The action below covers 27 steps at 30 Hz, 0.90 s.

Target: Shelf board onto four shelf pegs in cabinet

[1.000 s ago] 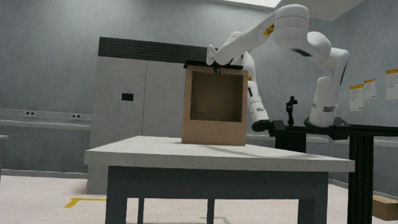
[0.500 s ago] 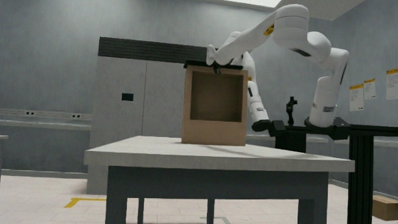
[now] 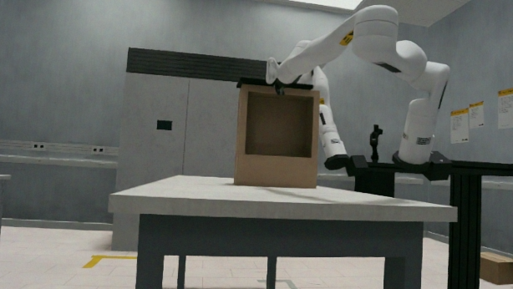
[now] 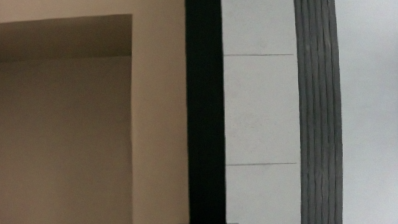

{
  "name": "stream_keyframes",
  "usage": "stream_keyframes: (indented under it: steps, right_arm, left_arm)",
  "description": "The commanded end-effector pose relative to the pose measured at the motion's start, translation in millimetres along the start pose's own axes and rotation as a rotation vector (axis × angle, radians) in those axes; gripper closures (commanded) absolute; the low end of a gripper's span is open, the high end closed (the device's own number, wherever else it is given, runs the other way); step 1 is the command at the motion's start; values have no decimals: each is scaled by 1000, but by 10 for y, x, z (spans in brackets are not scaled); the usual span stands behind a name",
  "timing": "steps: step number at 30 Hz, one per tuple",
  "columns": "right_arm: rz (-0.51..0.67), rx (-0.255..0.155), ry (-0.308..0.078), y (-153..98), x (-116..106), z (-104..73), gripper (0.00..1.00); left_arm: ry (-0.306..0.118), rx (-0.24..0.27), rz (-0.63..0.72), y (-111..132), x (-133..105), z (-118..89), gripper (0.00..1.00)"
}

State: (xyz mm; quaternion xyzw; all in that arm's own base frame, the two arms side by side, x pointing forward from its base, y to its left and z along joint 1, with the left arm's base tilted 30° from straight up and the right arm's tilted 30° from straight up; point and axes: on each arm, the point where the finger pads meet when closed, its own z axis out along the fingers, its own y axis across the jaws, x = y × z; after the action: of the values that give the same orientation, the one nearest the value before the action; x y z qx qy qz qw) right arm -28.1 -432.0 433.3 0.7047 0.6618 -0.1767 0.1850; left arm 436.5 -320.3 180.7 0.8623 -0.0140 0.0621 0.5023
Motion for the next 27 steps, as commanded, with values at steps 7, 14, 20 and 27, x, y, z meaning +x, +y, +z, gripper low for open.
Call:
stream_keyframes:
  steps: [7,14,20,27]
  right_arm:
    - [0,0,-1,-1,-3,-5,2]
    - [0,0,-1,-1,-3,-5,2]
    - [0,0,-1,-1,-3,-5,2]
    - [0,0,-1,-1,-3,-5,2]
  left_arm:
    - [0,-1,2,79,-1,1,806]
    - [0,-1,2,195,-1,1,806]
    - [0,-1,2,288,-1,1,806]
    - [0,-1,2,382,-1,1,806]
